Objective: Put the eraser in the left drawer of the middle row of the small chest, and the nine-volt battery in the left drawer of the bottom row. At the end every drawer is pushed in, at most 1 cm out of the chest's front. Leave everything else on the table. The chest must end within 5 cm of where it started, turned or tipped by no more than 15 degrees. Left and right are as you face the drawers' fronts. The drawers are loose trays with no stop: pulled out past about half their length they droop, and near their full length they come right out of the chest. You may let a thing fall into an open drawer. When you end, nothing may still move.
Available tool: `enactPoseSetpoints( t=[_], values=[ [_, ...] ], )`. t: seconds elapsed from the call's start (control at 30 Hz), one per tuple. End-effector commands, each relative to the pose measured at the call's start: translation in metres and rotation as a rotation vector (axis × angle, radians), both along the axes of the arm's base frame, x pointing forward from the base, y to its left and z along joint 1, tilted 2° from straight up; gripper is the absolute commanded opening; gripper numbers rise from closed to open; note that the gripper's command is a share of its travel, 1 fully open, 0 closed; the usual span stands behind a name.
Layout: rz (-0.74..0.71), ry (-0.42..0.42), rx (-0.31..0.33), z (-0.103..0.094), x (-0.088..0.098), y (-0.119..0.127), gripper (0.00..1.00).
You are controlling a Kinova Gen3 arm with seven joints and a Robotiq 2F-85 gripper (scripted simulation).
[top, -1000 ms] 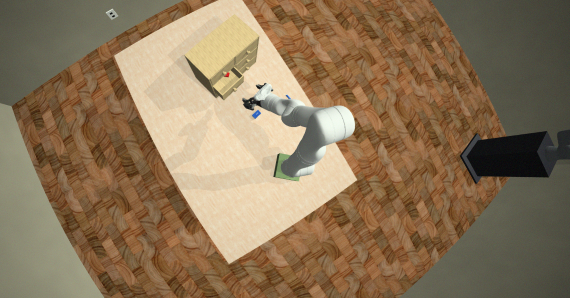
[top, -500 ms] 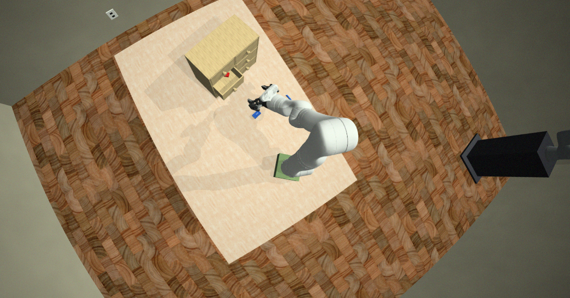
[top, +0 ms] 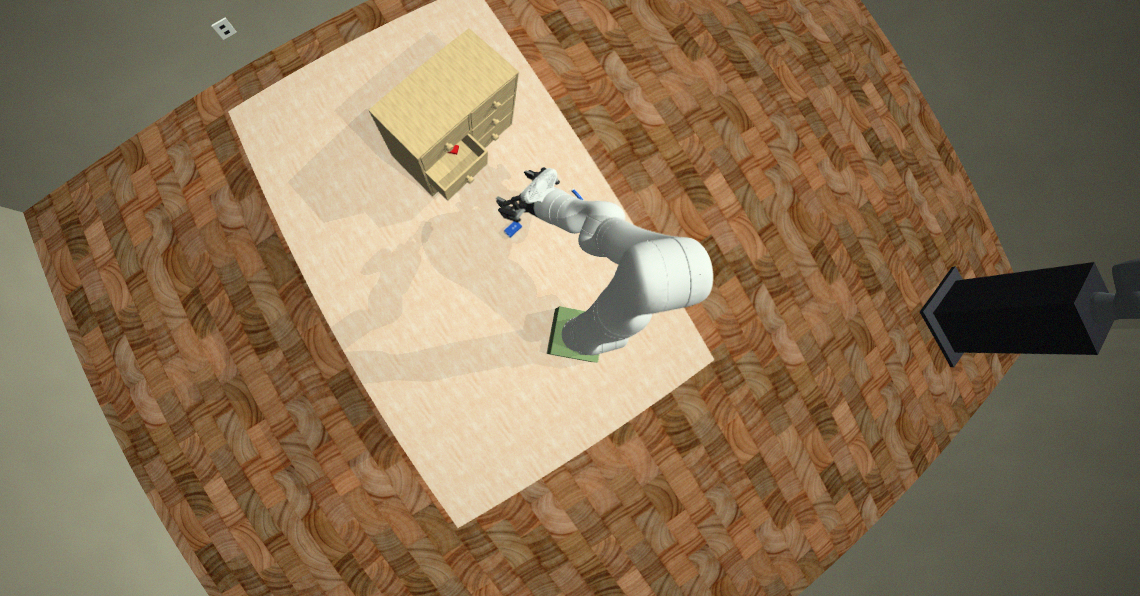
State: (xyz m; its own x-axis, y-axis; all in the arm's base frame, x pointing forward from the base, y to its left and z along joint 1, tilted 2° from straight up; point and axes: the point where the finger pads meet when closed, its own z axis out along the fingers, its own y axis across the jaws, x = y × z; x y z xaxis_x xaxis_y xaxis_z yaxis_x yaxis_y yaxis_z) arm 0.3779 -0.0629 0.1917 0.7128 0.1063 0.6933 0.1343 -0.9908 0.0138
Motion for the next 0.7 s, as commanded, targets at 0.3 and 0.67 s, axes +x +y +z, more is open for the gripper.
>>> enactPoseSetpoints(
  t=[0.3, 0.67],
  values=[
    [0.008, -0.011, -0.004, -0.0002, 0.0003, 0.0056, 1.0],
    [0.009, -0.002, -0.004, -0.0001, 0.0001, 0.006, 1.0]
  ],
)
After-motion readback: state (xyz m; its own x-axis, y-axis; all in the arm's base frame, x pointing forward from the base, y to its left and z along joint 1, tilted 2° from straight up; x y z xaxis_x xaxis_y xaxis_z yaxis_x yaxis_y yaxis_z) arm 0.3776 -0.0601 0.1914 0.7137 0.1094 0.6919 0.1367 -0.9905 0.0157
